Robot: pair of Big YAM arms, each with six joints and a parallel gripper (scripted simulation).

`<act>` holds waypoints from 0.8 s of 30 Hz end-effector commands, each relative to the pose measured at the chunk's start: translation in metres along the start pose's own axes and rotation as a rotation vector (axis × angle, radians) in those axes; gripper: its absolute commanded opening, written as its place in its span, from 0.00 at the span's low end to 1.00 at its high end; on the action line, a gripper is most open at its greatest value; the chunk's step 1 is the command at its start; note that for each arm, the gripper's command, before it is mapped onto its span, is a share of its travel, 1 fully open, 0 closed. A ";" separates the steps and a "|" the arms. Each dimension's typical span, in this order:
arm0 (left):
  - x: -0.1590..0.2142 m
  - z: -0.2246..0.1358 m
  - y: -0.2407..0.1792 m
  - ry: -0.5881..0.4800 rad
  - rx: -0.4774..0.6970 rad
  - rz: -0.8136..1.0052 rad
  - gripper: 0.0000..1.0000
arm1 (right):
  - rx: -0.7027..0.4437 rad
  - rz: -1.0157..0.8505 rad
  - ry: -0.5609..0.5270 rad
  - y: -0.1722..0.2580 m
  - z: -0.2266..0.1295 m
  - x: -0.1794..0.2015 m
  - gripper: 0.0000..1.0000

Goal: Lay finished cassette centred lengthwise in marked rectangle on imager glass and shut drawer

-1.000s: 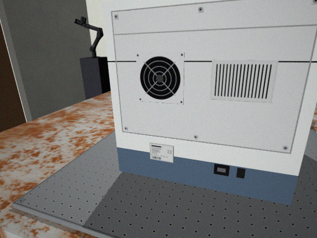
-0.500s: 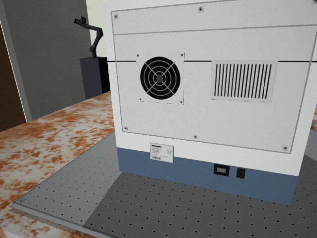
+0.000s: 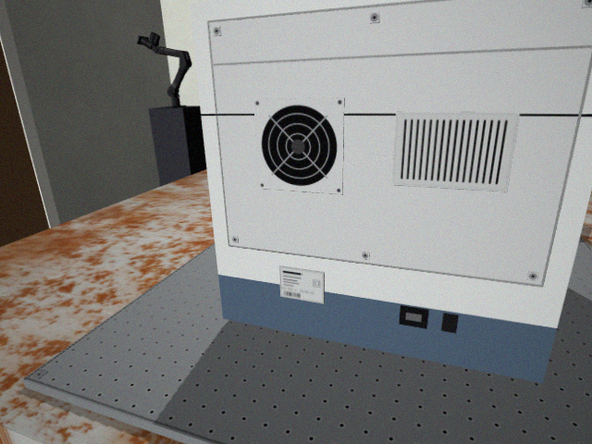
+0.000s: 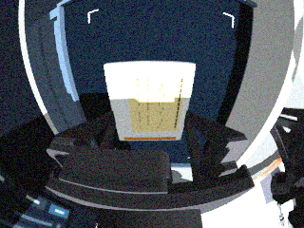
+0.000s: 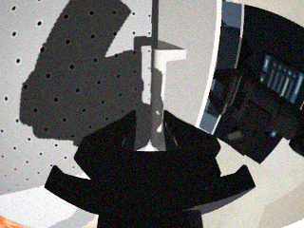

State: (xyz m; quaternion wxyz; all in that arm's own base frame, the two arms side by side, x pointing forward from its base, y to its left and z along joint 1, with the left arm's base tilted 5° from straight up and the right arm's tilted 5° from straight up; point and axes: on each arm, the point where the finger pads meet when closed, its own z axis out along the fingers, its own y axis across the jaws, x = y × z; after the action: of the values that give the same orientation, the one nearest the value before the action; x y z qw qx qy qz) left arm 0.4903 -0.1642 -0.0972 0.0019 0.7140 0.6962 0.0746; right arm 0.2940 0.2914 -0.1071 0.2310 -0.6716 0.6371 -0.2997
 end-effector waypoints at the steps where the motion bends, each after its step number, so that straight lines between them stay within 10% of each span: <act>1: -0.014 -0.010 -0.004 -0.020 -0.022 0.023 0.76 | 0.034 0.024 -0.024 -0.019 0.013 -0.016 0.29; 16: -0.017 -0.010 0.004 -0.022 -0.034 0.028 0.76 | 0.033 0.021 -0.024 -0.018 0.011 -0.013 0.15; 18: -0.010 -0.008 0.003 -0.017 -0.021 0.010 0.95 | 0.031 0.018 -0.022 -0.016 0.010 -0.010 0.09; 24: -0.017 -0.024 0.006 -0.026 -0.043 0.021 1.00 | 0.034 0.018 -0.028 -0.017 0.007 -0.011 0.00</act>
State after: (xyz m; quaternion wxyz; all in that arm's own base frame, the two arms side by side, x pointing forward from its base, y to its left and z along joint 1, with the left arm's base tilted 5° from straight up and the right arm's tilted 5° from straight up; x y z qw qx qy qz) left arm 0.4796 -0.1628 -0.1021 -0.0067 0.7169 0.6936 0.0705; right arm 0.3065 0.2908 -0.1080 0.2364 -0.6660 0.6368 -0.3083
